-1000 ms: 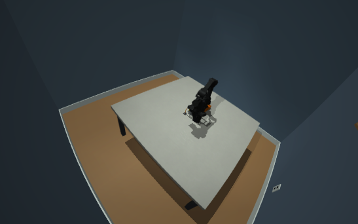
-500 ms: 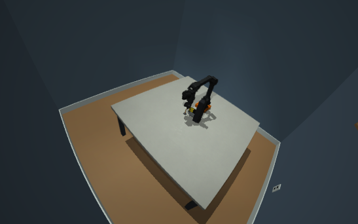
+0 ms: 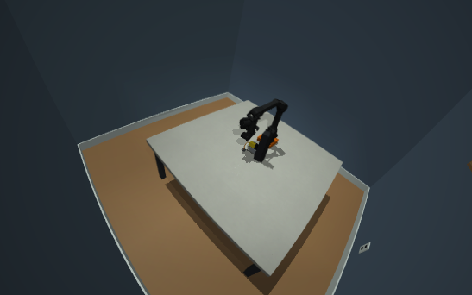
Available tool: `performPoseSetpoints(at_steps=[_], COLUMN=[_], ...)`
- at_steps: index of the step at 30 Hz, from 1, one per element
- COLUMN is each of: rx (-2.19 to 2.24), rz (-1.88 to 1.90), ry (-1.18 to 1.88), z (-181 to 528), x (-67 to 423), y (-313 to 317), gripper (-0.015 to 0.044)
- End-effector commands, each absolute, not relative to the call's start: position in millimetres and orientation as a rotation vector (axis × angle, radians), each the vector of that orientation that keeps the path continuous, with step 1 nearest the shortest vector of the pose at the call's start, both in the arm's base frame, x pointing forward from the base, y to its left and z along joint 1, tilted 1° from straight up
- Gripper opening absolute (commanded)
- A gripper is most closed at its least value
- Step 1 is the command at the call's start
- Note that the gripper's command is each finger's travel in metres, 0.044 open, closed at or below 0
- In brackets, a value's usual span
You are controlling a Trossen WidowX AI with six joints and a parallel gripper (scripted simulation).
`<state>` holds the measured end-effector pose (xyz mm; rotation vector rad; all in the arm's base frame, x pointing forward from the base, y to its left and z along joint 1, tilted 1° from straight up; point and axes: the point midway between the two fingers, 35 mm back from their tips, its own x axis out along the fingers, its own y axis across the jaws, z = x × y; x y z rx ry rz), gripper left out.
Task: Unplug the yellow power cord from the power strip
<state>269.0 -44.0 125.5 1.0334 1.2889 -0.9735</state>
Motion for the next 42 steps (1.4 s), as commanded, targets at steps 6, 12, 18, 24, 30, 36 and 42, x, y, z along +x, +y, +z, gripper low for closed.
performPoseSetpoints(at_steps=[6, 12, 18, 24, 30, 36, 42], rx=[1.033, 1.034, 1.034, 1.035, 1.035, 1.035, 1.037], rz=[-0.983, -0.983, -0.983, -0.983, -0.983, -0.983, -0.975], ry=[1.288, 1.288, 1.289, 1.289, 1.289, 1.289, 1.292], z=[125, 125, 125, 124, 118, 113, 115], x=[265, 262, 259, 257, 257, 257, 258], y=[-32, -23, -14, -8, -8, -8, -8], gripper=[0.016, 0.016, 0.016, 0.016, 0.016, 0.016, 0.0055])
